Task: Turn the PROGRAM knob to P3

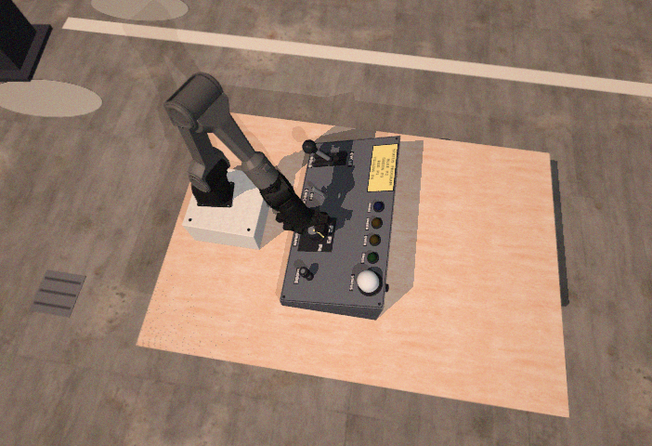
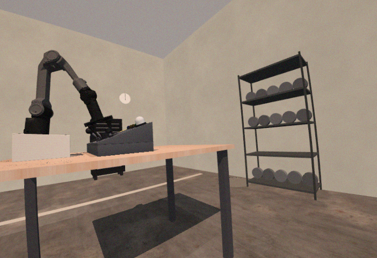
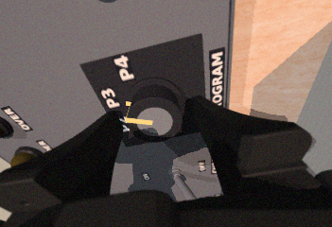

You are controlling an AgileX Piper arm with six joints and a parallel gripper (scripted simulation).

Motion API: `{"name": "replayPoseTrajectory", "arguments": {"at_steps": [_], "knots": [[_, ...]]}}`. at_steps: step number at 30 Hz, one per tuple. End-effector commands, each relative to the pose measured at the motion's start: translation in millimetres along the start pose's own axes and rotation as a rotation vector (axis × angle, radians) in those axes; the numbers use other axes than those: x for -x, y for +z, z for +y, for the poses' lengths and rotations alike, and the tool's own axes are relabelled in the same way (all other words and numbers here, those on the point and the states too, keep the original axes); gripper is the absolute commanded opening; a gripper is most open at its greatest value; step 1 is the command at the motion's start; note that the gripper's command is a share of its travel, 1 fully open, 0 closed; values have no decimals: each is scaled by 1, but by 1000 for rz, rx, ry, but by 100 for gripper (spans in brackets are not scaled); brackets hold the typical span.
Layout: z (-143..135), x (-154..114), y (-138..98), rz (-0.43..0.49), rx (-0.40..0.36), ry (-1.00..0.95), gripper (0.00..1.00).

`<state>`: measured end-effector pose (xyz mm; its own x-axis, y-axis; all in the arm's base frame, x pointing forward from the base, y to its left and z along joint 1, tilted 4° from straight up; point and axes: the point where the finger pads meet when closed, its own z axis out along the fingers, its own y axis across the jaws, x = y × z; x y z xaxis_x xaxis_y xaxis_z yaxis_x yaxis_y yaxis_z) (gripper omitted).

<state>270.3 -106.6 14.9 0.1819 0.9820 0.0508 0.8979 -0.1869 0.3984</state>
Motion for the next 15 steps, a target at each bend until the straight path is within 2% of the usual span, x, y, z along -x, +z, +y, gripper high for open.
{"name": "replayPoseTrajectory", "arguments": {"at_steps": [1, 6, 8, 15], "knots": [[1, 0, -7, -1, 3, -1, 94], [1, 0, -39, -1, 3, -1, 94], [1, 0, -39, -1, 3, -1, 94], [1, 0, -97, -1, 2, -1, 94]]}}
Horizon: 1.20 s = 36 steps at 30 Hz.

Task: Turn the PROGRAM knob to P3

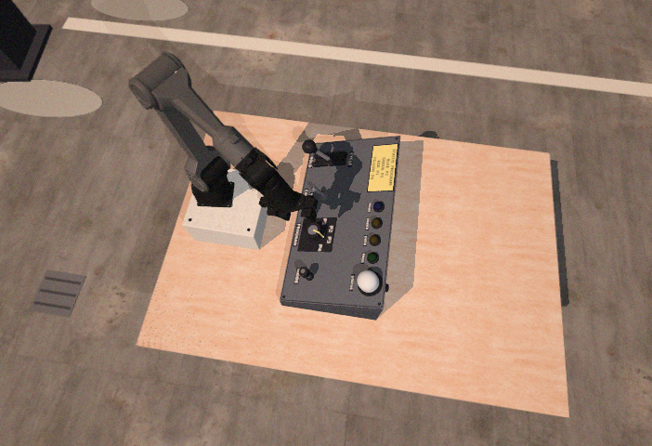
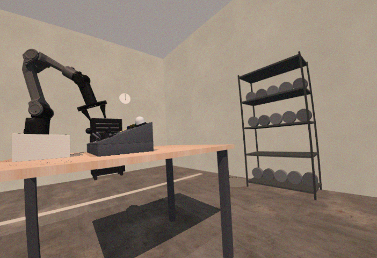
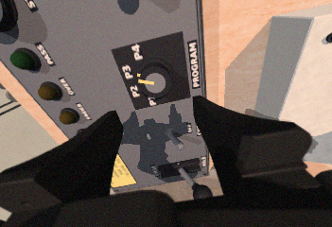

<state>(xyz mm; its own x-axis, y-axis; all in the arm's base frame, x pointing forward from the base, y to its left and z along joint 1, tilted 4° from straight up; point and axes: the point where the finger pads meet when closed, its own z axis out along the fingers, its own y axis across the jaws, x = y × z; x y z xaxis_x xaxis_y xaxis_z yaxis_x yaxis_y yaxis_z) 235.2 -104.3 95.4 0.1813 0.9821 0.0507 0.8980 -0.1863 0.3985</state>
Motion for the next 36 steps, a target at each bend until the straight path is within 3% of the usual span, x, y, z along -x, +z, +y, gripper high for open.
{"name": "replayPoseTrajectory", "arguments": {"at_steps": [1, 8, 16, 17, 36], "knots": [[0, 0, -16, -2, 2, 0, 94], [0, 0, -53, -2, 2, 0, 94], [0, 0, -59, -2, 2, 0, 94], [0, 0, -59, -2, 2, 0, 100], [0, 0, -59, -2, 2, 0, 100]]}}
